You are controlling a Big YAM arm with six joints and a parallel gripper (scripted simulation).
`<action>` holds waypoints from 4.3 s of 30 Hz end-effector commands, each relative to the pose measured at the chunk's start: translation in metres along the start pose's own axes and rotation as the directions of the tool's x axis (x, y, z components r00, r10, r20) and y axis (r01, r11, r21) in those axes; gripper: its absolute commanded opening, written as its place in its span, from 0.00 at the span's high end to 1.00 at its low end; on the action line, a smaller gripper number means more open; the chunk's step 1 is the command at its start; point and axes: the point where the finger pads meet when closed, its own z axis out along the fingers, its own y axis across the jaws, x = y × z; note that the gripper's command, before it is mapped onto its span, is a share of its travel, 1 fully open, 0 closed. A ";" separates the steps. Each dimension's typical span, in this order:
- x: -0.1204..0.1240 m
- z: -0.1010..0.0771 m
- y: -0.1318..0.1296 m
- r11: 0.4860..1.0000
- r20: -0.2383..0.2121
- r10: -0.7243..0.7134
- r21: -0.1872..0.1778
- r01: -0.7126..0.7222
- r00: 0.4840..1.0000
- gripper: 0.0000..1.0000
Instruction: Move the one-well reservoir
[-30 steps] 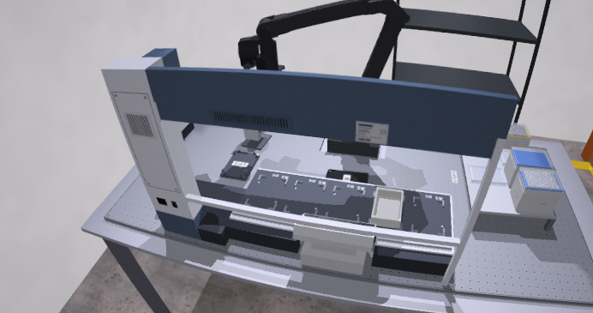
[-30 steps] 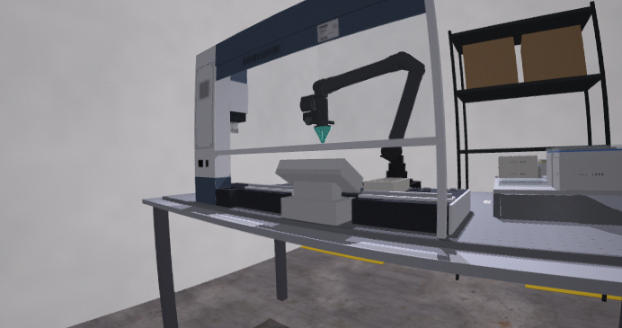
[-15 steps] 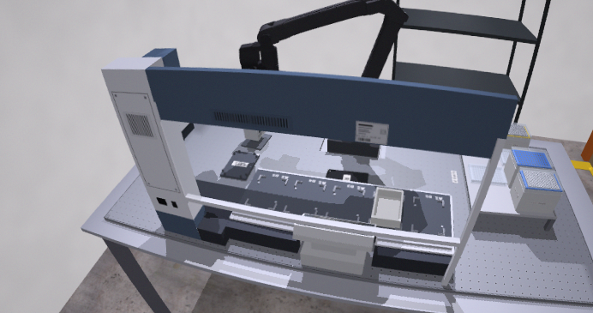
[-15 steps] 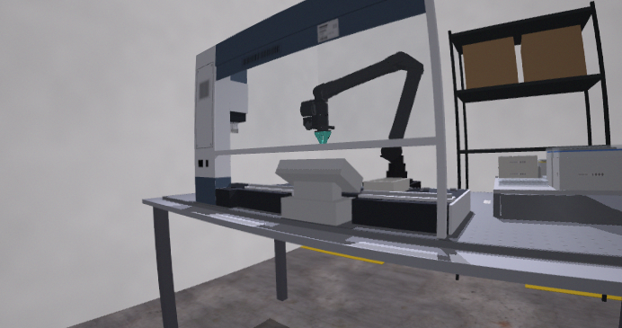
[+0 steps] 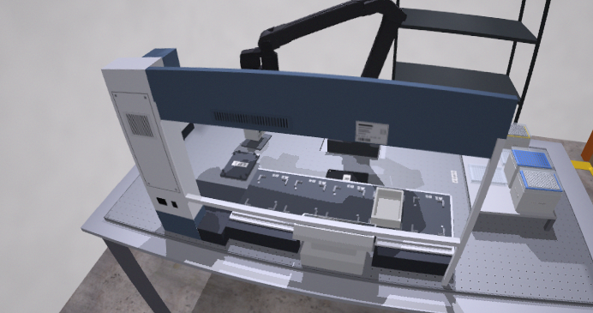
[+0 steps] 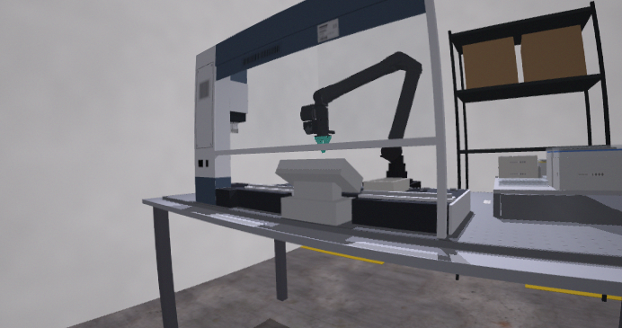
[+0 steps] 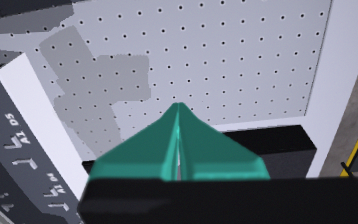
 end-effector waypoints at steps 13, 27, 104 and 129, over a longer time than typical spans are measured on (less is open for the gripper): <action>-0.005 0.020 0.008 0.999 0.019 -0.032 -0.006 0.032 0.999 1.00; -0.005 0.041 0.008 1.000 0.018 -0.031 -0.006 0.031 0.999 1.00; -0.060 0.090 0.006 1.000 0.047 -0.009 -0.014 0.010 0.999 1.00; -0.071 0.090 0.006 1.000 0.046 -0.009 -0.013 0.010 0.999 1.00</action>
